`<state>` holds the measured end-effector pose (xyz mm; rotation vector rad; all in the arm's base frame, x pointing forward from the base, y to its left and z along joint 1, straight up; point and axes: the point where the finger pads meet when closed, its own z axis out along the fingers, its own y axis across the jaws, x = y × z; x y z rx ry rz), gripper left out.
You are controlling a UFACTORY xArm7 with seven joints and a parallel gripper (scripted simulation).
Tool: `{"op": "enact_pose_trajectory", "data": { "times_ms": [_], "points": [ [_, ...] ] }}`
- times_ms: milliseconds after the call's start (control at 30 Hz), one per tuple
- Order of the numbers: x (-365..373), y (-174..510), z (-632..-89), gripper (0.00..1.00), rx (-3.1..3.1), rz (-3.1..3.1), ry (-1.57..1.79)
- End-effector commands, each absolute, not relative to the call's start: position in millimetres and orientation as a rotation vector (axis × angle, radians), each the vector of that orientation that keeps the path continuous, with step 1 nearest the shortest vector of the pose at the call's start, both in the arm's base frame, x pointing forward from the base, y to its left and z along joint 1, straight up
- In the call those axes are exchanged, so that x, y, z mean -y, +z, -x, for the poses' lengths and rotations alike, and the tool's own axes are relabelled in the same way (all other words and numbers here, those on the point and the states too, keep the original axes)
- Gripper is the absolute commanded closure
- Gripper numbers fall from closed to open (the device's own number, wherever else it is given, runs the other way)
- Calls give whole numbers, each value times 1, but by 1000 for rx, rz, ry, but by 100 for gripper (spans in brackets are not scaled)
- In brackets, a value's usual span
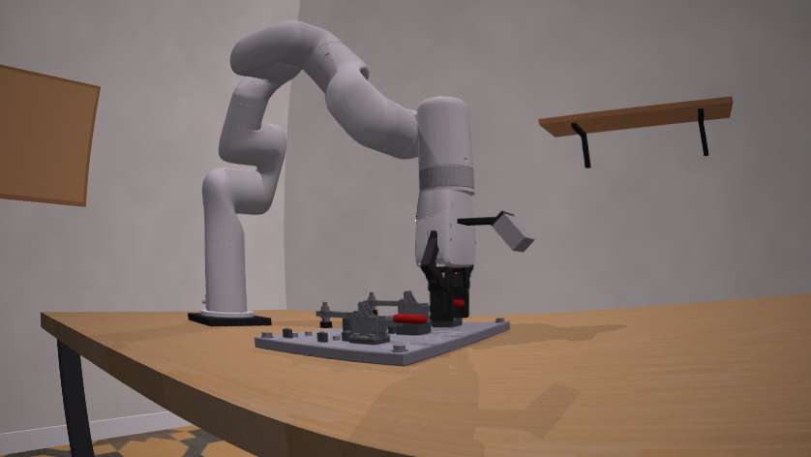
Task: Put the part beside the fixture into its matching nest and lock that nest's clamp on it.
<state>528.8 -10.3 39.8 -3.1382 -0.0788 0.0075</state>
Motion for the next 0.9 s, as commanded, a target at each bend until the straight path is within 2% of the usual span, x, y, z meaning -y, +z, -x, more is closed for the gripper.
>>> {"op": "enact_pose_trajectory", "data": {
  "times_ms": [0, 467, 867],
  "points": [
    [10, 42, -531, 53, 79, 3139, -1],
    [10, 45, -531, 53, 79, 3139, -1],
    [10, 79, -531, 53, 79, 3139, -1]
  ]
}}
